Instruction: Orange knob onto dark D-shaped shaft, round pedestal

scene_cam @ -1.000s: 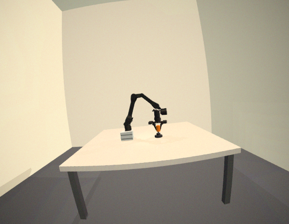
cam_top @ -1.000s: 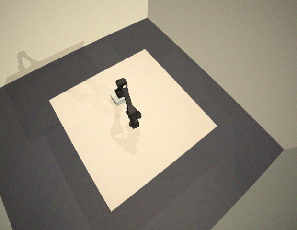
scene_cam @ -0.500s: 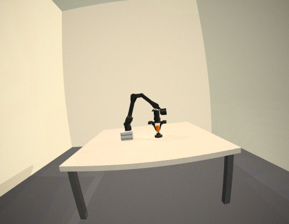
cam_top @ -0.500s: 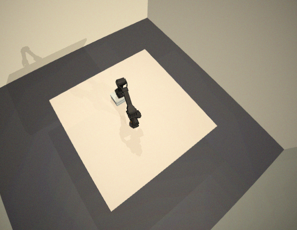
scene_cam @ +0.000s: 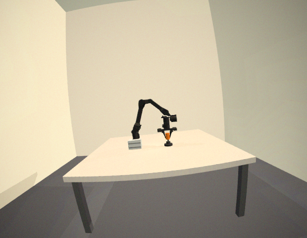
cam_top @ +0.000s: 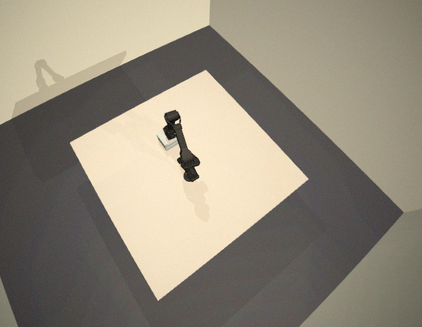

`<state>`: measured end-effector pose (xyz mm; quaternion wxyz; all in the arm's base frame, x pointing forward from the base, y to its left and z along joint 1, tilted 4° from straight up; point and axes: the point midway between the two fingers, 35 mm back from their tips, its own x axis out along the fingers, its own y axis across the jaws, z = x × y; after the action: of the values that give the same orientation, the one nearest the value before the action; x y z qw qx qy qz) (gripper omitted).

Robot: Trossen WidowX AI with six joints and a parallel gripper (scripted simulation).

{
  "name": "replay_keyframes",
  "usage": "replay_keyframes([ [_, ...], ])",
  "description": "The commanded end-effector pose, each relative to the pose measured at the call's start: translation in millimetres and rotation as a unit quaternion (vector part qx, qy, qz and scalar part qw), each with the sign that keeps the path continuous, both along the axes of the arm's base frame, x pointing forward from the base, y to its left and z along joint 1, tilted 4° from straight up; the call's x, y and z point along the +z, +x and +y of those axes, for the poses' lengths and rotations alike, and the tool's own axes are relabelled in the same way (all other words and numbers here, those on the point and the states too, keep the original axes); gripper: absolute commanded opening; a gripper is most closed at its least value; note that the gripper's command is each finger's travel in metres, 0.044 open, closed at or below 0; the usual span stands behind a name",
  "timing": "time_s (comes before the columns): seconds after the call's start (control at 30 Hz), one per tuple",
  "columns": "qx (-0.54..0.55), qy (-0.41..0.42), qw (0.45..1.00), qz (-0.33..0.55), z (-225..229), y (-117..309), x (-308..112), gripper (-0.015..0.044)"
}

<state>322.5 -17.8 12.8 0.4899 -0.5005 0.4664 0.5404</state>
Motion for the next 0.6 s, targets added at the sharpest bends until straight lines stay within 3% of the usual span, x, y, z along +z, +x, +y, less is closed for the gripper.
replay_keyframes([
  [0.0, 0.004, -0.001, 1.0, -0.002, -0.5, 3.8, -1.2, 0.0],
  [0.57, 0.004, -0.001, 1.0, -0.002, -0.2, 1.2, -3.6, 0.0],
])
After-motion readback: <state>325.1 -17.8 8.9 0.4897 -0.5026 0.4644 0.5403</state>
